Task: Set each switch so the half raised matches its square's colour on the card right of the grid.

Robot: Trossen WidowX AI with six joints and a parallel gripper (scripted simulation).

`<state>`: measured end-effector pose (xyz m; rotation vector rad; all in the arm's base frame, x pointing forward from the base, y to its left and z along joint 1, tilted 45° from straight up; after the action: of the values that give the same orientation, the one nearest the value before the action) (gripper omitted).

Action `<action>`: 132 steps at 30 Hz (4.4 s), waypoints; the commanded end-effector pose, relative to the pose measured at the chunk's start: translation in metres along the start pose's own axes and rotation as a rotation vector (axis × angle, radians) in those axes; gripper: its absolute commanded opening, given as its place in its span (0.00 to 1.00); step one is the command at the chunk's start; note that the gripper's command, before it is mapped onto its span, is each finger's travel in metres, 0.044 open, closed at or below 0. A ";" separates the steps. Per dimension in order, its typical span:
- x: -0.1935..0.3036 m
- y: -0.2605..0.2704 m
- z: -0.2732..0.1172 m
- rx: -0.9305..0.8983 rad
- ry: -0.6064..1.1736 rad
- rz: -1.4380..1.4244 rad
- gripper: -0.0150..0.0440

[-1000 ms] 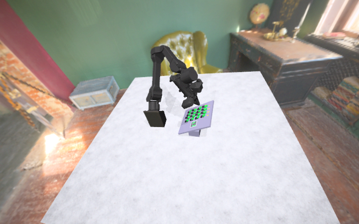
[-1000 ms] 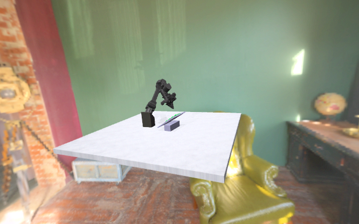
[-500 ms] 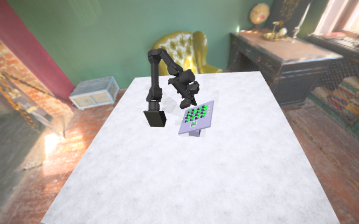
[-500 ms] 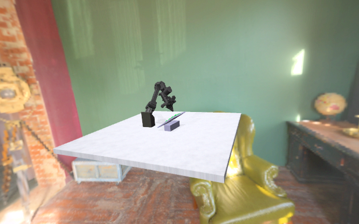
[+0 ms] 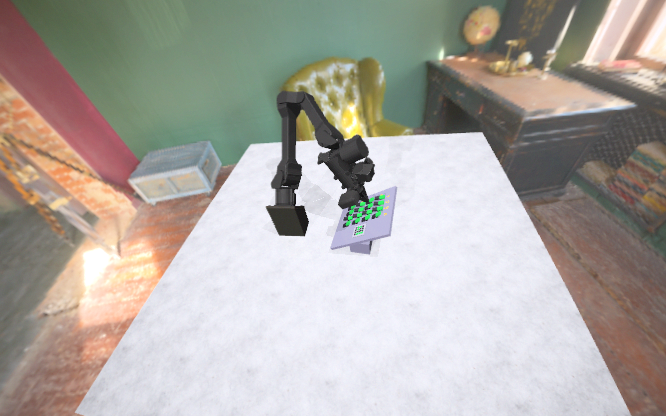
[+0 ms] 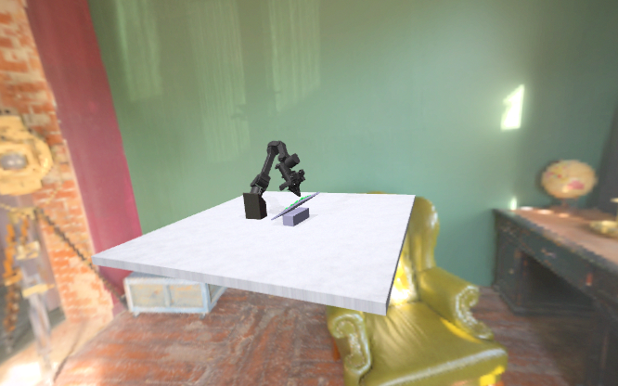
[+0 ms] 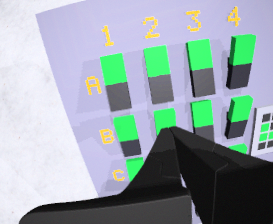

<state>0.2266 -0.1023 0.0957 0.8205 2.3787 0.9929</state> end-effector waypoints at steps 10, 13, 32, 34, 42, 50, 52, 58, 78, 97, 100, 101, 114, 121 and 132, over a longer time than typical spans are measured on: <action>0.000 0.000 0.013 0.003 0.000 0.003 0.25; 0.000 0.000 0.013 0.003 0.000 0.003 0.25; 0.000 0.000 0.014 0.003 0.000 0.003 0.25; 0.000 0.000 0.015 0.003 0.000 0.003 0.25; 0.000 0.000 0.016 0.003 0.000 0.003 0.25; 0.000 0.000 0.017 0.003 0.000 0.003 0.25; 0.000 0.000 0.017 0.003 0.000 0.003 0.25; 0.000 0.000 0.018 0.003 0.000 0.003 0.25; 0.004 -0.002 -0.046 0.002 -0.023 0.004 0.25; 0.067 0.014 -0.038 0.003 -0.024 0.007 0.25; 0.068 0.014 -0.014 -0.002 -0.042 0.006 0.25; 0.069 0.014 -0.010 -0.005 -0.046 0.007 0.25; 0.069 0.014 0.002 -0.008 -0.048 0.007 0.25; 0.069 0.014 0.012 -0.007 -0.048 0.007 0.25; 0.069 0.014 0.015 -0.008 -0.048 0.007 0.25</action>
<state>0.1900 -0.0412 0.0860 0.8355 2.3322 0.9778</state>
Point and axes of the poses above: the point midway between the two fingers, 35 mm back from their tips, its own z axis out along the fingers, its own y axis across the jaws, x = y × z, the point moved 8 cm from there along -z, back along the fingers, and after that the axes turned 11 degrees about z, right-handed, at the moved point
